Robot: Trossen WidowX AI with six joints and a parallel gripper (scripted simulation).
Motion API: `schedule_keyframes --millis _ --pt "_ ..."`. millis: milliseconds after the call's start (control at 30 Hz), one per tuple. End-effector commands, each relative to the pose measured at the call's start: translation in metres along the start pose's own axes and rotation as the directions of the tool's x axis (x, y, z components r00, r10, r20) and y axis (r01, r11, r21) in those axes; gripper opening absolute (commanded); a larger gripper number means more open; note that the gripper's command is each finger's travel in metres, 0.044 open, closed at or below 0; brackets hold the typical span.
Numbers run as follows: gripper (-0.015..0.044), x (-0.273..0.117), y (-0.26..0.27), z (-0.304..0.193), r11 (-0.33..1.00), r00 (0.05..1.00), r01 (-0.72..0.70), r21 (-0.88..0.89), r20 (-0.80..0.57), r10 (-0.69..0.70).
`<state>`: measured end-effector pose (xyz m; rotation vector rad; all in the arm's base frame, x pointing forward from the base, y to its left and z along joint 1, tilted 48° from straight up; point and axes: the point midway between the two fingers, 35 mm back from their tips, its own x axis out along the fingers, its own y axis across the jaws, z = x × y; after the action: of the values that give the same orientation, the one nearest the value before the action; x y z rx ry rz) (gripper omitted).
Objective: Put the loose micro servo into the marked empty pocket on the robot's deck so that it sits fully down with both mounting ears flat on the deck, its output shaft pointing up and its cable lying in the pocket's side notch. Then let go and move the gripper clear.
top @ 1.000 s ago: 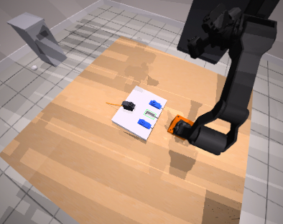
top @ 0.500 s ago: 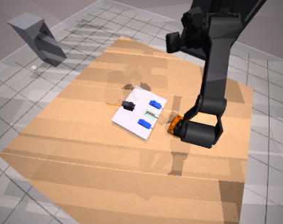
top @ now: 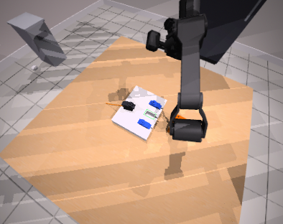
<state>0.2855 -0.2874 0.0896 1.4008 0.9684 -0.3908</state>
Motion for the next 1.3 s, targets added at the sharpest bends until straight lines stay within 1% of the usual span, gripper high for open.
schedule_keyframes --millis 0,300,600,933,1267 --pt "0.044 0.012 0.015 -0.012 0.991 0.998 0.014 0.131 -0.055 -0.007" --pt "0.044 0.037 0.037 -0.042 0.916 0.985 0.102 0.387 -0.169 -0.039" --pt "0.044 0.058 0.056 -0.075 0.767 0.958 0.236 0.597 -0.277 -0.079" --pt "0.044 0.078 0.073 -0.114 0.523 0.912 0.398 0.754 -0.388 -0.135" --pt "0.044 0.094 0.088 -0.155 0.22 0.851 0.522 0.824 -0.486 -0.199"
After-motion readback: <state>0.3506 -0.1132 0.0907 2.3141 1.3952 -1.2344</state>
